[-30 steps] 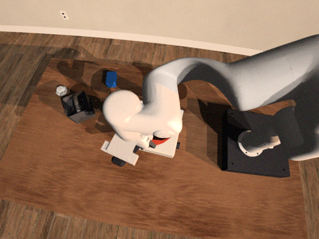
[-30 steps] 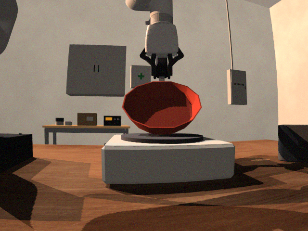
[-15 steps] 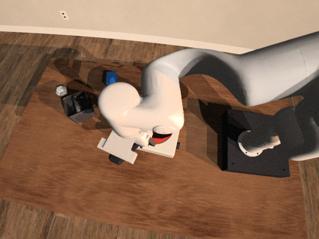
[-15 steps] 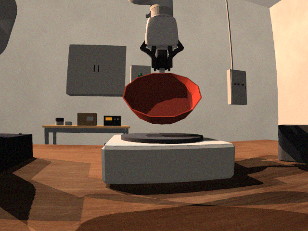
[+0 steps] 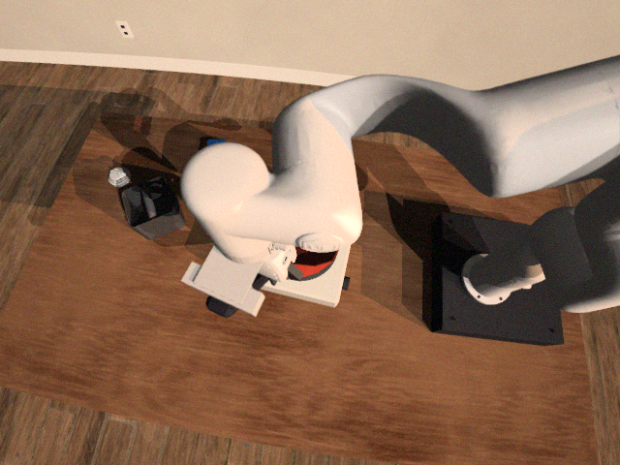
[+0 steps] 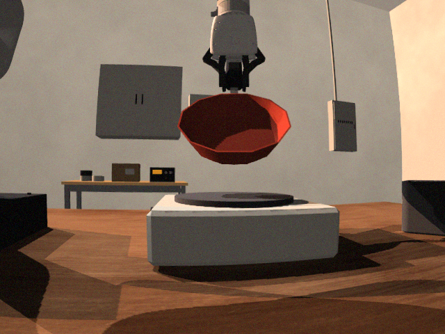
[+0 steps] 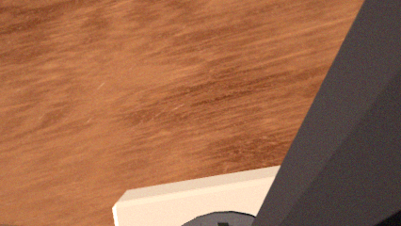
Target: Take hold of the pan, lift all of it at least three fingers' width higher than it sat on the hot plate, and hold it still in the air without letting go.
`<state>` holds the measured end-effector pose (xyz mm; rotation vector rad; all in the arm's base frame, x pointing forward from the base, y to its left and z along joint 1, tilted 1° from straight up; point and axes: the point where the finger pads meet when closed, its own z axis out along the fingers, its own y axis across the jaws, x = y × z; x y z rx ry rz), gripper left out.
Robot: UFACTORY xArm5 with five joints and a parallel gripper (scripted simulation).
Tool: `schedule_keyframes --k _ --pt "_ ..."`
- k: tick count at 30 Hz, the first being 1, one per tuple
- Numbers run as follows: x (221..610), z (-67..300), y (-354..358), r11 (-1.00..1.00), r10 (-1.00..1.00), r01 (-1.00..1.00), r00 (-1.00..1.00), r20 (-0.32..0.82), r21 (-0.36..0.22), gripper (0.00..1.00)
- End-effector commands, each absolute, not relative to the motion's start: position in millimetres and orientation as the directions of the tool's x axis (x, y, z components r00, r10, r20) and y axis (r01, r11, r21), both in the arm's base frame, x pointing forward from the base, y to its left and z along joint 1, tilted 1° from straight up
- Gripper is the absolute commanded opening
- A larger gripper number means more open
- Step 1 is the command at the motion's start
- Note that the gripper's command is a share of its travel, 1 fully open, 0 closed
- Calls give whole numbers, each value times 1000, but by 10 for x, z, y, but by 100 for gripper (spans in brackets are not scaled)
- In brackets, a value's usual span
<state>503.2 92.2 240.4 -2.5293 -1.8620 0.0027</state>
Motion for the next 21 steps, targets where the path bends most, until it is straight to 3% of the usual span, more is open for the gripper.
schedule_keyframes --k 1,21 --pt "5044 2491 923 -297 955 955 297 1 2 0" --pt "5038 2781 917 -297 955 955 297 1 2 0"
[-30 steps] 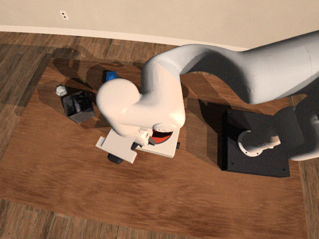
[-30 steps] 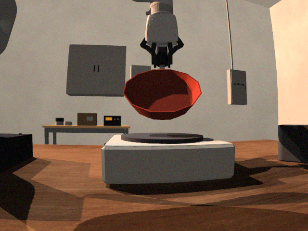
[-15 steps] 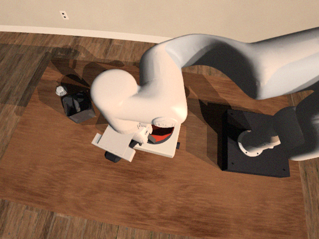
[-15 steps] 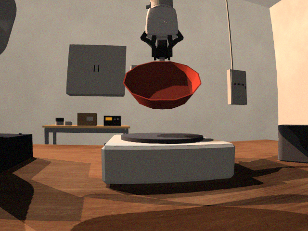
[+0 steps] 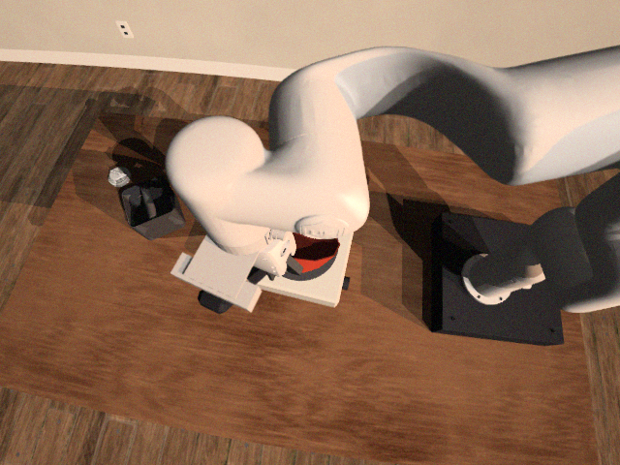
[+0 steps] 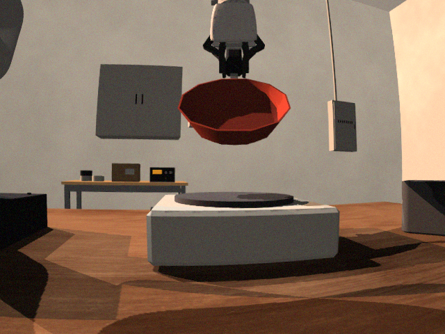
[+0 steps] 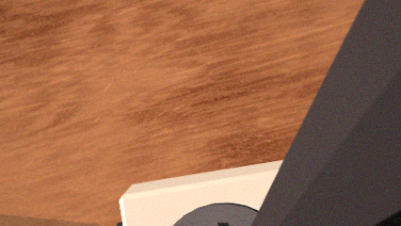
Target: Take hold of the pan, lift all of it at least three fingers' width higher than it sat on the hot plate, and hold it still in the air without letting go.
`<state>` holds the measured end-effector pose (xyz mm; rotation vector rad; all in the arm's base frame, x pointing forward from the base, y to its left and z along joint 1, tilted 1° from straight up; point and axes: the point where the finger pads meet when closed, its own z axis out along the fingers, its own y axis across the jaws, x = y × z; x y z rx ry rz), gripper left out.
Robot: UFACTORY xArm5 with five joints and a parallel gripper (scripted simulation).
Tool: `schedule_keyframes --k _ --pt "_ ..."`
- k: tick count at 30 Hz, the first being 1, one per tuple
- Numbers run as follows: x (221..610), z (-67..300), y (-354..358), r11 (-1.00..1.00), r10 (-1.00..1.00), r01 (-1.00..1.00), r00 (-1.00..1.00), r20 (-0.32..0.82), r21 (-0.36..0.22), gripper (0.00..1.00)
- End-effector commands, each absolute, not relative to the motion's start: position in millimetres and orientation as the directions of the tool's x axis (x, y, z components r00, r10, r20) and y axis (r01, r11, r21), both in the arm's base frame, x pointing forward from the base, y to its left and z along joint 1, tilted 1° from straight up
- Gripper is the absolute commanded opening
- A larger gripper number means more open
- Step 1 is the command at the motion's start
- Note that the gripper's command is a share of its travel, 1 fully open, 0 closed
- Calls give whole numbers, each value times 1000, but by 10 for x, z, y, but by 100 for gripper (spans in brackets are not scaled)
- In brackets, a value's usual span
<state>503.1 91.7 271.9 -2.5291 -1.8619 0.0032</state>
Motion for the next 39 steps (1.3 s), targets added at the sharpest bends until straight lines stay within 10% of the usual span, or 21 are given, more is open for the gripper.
schedule_keyframes --k 1,39 --pt "5038 2796 917 -297 955 955 297 1 2 0" --pt "5043 3124 912 -297 955 955 297 1 2 0"
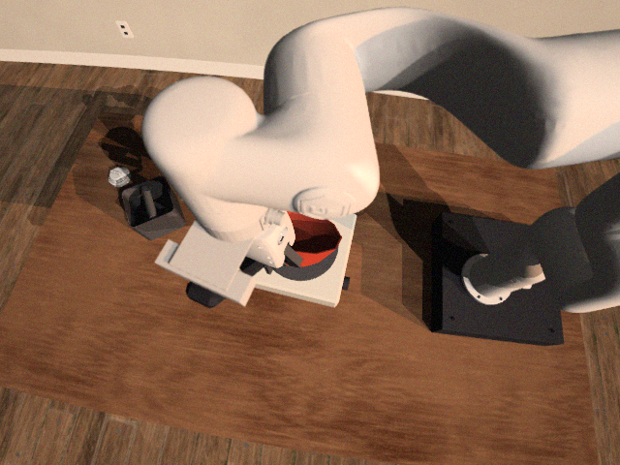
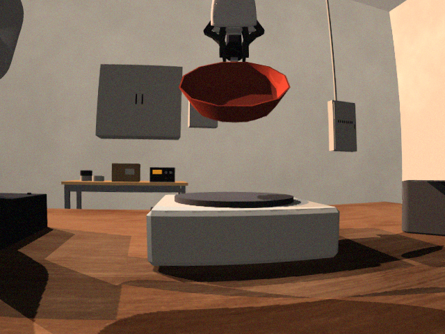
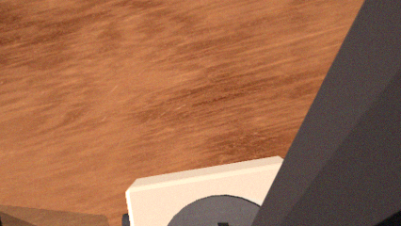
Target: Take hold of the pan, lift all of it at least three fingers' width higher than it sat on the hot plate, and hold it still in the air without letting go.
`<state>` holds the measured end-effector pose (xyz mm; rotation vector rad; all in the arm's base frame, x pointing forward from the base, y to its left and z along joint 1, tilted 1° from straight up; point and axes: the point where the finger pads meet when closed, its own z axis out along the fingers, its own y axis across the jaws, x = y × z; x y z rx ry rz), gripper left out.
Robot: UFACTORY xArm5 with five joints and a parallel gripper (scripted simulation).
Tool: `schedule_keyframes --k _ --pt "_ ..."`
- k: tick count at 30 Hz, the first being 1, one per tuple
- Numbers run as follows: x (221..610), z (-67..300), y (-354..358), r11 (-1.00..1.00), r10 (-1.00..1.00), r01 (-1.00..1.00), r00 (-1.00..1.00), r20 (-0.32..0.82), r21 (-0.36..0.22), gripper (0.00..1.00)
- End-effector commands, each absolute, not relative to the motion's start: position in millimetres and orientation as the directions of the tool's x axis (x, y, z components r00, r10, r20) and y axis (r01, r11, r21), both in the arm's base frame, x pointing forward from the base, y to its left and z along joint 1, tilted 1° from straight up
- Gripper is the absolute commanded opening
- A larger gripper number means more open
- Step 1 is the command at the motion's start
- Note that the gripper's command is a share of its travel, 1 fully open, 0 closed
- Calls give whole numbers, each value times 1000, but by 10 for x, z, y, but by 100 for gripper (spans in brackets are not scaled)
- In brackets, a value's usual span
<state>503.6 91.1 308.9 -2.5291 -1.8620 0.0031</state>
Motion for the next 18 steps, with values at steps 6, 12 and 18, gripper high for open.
schedule_keyframes --k 6,12,18 --pt "5041 3161 911 -297 955 955 297 1 2 0" --pt "5040 3190 910 -297 955 955 297 1 2 0" --pt "5039 3206 910 -297 955 955 297 1 2 0"
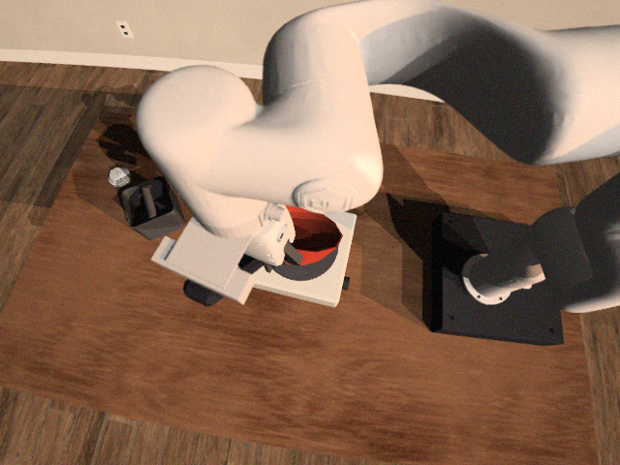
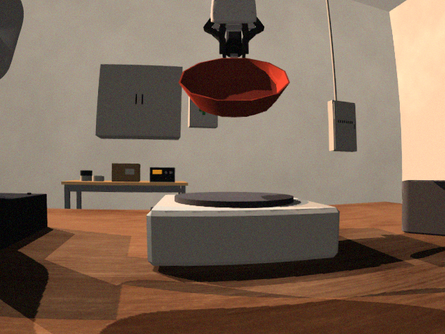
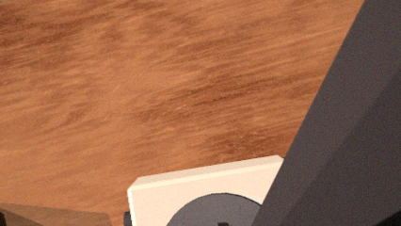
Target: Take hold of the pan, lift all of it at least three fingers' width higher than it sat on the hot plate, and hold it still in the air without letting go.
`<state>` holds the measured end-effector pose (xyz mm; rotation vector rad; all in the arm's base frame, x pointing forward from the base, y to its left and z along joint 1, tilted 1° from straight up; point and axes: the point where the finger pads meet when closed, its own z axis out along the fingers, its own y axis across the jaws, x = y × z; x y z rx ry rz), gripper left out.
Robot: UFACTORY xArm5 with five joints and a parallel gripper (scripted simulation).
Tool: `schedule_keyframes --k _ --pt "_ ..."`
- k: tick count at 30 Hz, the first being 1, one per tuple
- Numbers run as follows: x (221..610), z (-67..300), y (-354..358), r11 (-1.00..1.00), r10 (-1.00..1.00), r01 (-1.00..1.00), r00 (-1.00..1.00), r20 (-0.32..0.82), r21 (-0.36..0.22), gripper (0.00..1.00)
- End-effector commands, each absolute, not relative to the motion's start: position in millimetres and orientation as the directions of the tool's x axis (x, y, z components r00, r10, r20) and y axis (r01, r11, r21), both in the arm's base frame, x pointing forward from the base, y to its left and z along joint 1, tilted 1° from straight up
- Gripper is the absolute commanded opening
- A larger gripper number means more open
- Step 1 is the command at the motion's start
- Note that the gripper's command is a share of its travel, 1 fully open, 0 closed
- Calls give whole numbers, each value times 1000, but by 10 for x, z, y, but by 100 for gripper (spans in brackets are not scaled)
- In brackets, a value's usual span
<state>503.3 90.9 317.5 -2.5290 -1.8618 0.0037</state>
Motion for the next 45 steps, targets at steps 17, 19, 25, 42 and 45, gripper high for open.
schedule_keyframes --k 17,19,25,42,45 --pt "5037 3239 909 -297 955 955 297 1 2 0" --pt "5037 3241 909 -297 955 955 297 1 2 0" --pt "5037 3245 909 -297 955 955 297 1 2 0" --pt "5037 3246 909 -297 955 955 297 1 2 0" --pt "5037 3246 909 -297 955 955 297 1 2 0"
